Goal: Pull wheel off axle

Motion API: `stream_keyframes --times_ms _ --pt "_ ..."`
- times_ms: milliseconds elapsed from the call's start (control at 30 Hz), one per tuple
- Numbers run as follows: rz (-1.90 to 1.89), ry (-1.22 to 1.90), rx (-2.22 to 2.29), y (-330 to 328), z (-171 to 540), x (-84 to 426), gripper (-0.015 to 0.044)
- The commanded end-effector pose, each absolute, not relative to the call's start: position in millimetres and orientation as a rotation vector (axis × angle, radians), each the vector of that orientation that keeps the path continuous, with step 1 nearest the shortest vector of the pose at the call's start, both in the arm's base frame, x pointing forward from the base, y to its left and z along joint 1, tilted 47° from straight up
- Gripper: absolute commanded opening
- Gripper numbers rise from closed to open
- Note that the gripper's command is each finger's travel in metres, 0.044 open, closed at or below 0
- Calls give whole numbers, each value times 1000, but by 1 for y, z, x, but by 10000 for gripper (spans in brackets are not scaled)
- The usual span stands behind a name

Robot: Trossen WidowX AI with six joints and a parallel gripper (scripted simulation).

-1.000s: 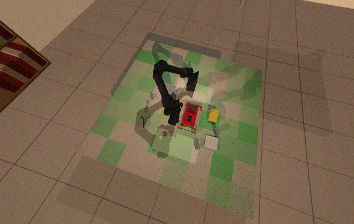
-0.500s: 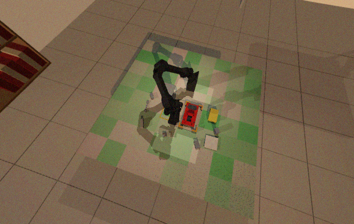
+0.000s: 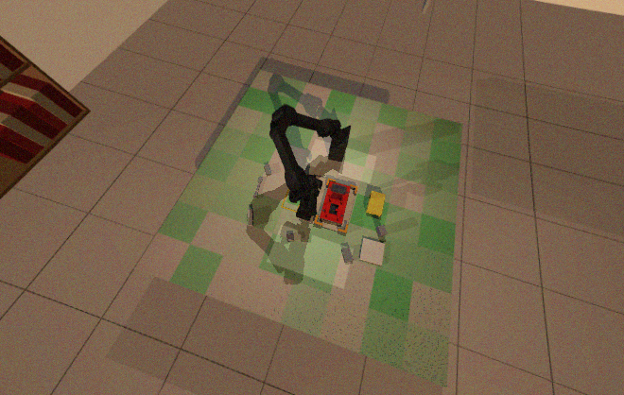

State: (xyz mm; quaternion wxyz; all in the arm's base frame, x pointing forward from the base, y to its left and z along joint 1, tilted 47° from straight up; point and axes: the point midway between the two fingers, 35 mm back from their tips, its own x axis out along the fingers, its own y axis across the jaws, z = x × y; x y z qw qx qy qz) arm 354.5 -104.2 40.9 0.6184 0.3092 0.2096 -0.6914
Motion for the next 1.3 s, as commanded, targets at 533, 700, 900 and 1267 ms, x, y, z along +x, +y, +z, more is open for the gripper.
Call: stream_keyframes --times_ms 533,700,900,1267 --pt "-1585 479 715 -97 47 356 0" --pt "-1585 479 715 -96 48 356 0" --pt "-1584 479 714 -95 49 356 0" --pt "-1583 480 714 -89 54 356 0"
